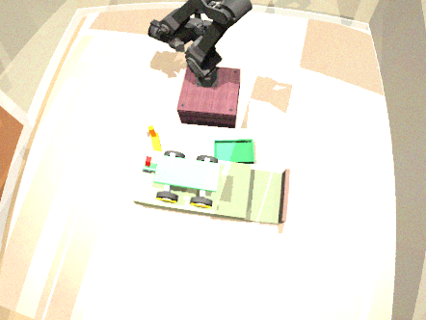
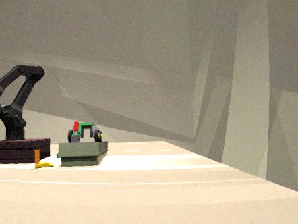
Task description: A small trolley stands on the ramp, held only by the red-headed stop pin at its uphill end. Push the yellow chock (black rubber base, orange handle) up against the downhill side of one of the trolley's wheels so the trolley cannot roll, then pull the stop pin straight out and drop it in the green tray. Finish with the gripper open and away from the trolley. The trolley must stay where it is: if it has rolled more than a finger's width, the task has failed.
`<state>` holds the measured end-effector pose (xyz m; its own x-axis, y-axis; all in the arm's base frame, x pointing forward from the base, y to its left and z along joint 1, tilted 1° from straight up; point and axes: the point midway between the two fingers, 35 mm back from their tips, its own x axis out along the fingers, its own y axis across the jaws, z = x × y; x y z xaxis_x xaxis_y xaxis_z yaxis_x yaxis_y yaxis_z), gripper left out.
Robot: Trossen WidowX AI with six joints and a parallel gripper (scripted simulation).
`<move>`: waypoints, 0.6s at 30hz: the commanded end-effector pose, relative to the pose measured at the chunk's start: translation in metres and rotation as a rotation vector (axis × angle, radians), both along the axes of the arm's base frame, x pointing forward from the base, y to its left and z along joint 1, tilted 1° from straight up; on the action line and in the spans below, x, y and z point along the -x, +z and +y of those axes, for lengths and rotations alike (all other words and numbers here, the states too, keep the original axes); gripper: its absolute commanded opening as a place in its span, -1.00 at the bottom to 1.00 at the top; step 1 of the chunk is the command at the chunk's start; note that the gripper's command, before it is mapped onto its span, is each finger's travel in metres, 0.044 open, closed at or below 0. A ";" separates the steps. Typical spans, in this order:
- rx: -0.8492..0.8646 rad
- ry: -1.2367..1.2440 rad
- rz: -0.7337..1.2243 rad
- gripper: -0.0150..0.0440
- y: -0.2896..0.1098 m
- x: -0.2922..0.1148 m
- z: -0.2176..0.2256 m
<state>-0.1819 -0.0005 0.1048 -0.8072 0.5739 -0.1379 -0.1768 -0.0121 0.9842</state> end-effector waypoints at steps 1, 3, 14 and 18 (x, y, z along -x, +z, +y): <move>-0.005 0.003 -0.006 0.78 0.000 0.000 -0.001; -0.049 0.027 -0.057 0.60 -0.001 0.000 -0.005; -0.437 0.268 -0.443 0.15 -0.012 -0.001 -0.041; -0.591 0.369 -0.567 0.15 -0.015 -0.003 -0.054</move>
<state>-0.1799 -0.0461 0.0919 -0.8540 0.4201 -0.3069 -0.5097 -0.5573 0.6555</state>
